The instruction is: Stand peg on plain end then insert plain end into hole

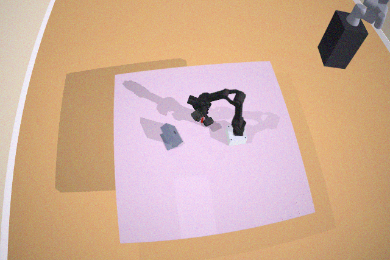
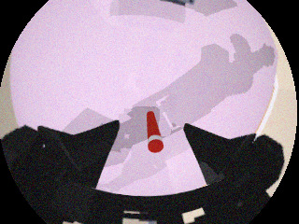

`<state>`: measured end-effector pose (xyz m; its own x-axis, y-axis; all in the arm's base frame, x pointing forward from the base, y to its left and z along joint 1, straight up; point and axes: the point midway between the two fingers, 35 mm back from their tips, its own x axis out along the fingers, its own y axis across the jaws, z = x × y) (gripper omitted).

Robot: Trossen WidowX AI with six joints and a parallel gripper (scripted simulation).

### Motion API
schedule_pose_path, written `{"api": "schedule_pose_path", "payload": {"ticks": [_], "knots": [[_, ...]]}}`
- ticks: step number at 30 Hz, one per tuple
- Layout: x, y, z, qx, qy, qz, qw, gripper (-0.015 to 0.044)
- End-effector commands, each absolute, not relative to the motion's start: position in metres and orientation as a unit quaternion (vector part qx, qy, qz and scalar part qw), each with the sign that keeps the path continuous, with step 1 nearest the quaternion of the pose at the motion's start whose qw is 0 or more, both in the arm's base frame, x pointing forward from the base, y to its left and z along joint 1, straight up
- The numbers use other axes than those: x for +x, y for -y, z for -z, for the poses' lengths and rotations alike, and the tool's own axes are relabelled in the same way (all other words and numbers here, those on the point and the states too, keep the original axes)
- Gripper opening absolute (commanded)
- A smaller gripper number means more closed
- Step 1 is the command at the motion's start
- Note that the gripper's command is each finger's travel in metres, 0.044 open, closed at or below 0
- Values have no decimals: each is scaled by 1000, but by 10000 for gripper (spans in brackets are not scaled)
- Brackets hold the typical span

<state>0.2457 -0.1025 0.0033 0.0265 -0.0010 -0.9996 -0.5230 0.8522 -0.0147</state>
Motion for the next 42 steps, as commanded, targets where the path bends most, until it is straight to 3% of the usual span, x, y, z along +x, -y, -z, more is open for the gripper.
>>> {"api": "schedule_pose_path", "payload": {"ticks": [1, 17, 27, 42], "knots": [[244, 103, 1, -198, -673, -191, 687, 440], [245, 102, -2, -195, -672, -190, 689, 20], [246, 103, -7, -195, -672, -190, 689, 0], [247, 103, -73, -198, -672, -190, 688, 0]]}}
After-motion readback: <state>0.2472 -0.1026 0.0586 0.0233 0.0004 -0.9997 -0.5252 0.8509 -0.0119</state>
